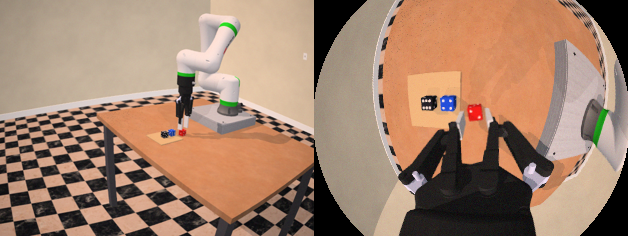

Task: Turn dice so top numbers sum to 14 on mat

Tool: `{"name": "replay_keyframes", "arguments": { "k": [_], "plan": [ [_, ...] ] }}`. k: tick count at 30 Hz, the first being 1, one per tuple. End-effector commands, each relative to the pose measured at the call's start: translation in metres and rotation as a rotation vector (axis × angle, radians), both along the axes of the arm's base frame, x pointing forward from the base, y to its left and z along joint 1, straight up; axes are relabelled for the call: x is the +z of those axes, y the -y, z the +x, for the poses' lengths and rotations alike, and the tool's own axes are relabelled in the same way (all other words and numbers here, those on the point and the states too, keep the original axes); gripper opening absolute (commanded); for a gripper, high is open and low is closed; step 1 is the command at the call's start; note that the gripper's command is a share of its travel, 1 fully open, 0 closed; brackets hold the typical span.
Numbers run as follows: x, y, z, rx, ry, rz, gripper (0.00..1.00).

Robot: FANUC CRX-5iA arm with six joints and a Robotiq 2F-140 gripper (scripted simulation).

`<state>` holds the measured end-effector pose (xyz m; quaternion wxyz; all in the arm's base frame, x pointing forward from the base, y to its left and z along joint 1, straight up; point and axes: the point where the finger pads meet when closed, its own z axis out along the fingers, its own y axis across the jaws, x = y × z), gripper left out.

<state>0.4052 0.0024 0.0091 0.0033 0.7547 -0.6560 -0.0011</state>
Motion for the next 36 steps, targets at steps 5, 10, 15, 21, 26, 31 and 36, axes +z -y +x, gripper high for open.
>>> {"name": "replay_keyframes", "arguments": {
  "k": [5, 10, 15, 21, 26, 31, 36],
  "plan": [
    [0.0, 0.0, 0.0, 0.0, 0.0, 0.0, 0.28],
    [0.0, 0.0, 0.0, 0.0, 0.0, 0.0, 0.28],
    [0.0, 0.0, 0.0, 0.0, 0.0, 0.0, 0.28],
    [-0.004, 0.0, 0.0, 0.0, 0.0, 0.0, 0.28],
    [-0.011, 0.0, 0.0, 0.0, 0.0, 0.0, 0.28],
    [-0.021, 0.0, 0.0, 0.0, 0.0, 0.0, 0.28],
    [-0.03, 0.0, 0.0, 0.0, 0.0, 0.0, 0.28]
  ]
}}
